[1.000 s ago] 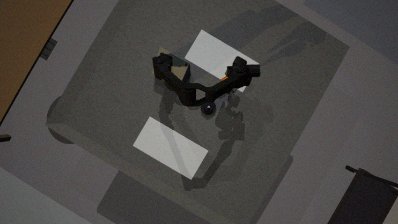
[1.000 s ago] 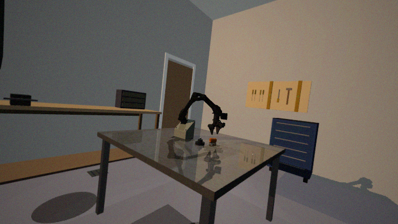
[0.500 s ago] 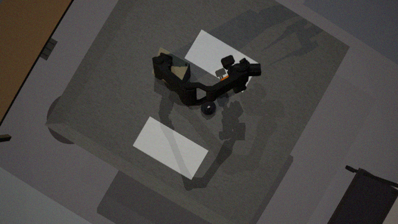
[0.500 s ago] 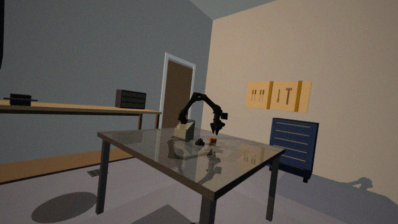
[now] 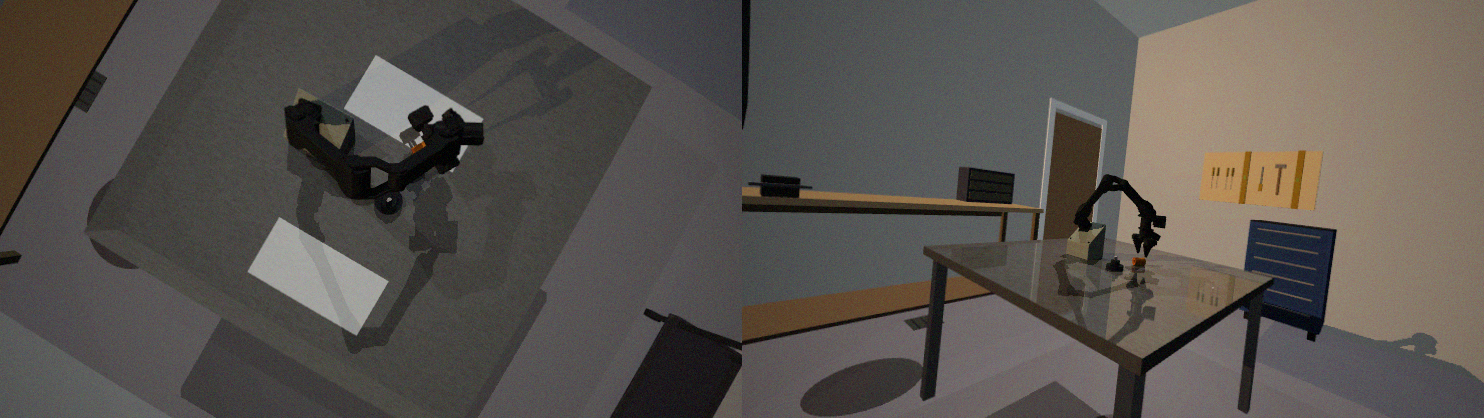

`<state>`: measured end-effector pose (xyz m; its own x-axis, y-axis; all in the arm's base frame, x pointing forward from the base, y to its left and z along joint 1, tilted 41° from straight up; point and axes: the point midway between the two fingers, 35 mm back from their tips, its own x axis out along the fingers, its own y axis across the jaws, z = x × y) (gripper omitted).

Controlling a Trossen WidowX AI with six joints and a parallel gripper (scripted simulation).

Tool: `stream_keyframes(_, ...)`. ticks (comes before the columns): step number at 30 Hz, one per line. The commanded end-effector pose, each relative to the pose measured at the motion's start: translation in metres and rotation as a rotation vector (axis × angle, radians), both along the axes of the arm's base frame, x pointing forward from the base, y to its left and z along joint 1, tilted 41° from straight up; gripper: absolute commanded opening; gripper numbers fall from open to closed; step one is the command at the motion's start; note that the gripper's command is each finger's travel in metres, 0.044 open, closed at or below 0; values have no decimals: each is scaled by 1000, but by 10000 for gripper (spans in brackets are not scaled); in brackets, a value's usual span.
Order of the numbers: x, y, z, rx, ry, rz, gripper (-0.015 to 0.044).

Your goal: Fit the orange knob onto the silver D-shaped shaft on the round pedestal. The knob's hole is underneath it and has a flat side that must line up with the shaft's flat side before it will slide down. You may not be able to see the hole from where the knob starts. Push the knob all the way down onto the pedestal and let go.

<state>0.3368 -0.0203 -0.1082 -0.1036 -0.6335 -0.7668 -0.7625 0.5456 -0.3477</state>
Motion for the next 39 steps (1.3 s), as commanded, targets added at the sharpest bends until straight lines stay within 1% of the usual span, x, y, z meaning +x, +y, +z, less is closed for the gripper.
stream_keyframes(1, 2, -1, -3, -3, -5, 11, 440)
stream_keyframes(28, -3, -28, -34, -5, -5, 11, 440)
stream_keyframes(35, -3, -28, -34, -5, -5, 11, 256)
stream_keyframes(36, -3, -28, -34, -5, -5, 11, 240)
stream_keyframes(39, -3, -28, -34, -5, -5, 11, 240)
